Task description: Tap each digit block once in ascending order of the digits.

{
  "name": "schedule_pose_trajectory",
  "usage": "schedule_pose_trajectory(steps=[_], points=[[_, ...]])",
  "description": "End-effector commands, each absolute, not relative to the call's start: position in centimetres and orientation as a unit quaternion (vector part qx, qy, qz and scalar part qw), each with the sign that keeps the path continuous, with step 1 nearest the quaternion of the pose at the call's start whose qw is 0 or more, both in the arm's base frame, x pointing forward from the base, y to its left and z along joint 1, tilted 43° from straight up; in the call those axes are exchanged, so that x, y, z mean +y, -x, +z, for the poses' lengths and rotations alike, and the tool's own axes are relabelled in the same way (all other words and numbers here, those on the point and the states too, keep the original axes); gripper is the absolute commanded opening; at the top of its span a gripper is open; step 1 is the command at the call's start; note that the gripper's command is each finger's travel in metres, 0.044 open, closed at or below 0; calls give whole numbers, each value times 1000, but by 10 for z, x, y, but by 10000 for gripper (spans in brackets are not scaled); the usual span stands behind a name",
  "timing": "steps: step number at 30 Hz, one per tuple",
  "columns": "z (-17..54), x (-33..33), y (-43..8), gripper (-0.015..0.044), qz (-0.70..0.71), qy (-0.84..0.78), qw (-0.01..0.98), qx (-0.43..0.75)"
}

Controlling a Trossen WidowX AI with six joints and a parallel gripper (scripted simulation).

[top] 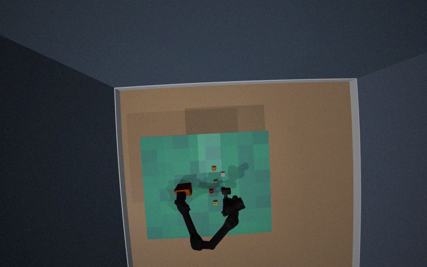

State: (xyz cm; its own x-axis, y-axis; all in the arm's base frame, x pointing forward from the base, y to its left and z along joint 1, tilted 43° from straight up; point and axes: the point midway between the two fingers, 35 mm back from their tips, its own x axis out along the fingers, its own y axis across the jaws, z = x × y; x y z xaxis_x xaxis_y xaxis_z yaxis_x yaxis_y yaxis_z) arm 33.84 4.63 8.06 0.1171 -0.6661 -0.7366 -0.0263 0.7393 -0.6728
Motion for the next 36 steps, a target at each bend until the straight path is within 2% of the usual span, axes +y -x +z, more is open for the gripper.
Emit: schedule_pose_trajectory(steps=[1,9,32,36], points=[[81,45,-338,400,-231,280,693,623],[147,-21,-367,400,-233,281,693,622],[147,-21,-367,400,-233,281,693,622],[152,-28,-340,400,-233,282,692,622]])
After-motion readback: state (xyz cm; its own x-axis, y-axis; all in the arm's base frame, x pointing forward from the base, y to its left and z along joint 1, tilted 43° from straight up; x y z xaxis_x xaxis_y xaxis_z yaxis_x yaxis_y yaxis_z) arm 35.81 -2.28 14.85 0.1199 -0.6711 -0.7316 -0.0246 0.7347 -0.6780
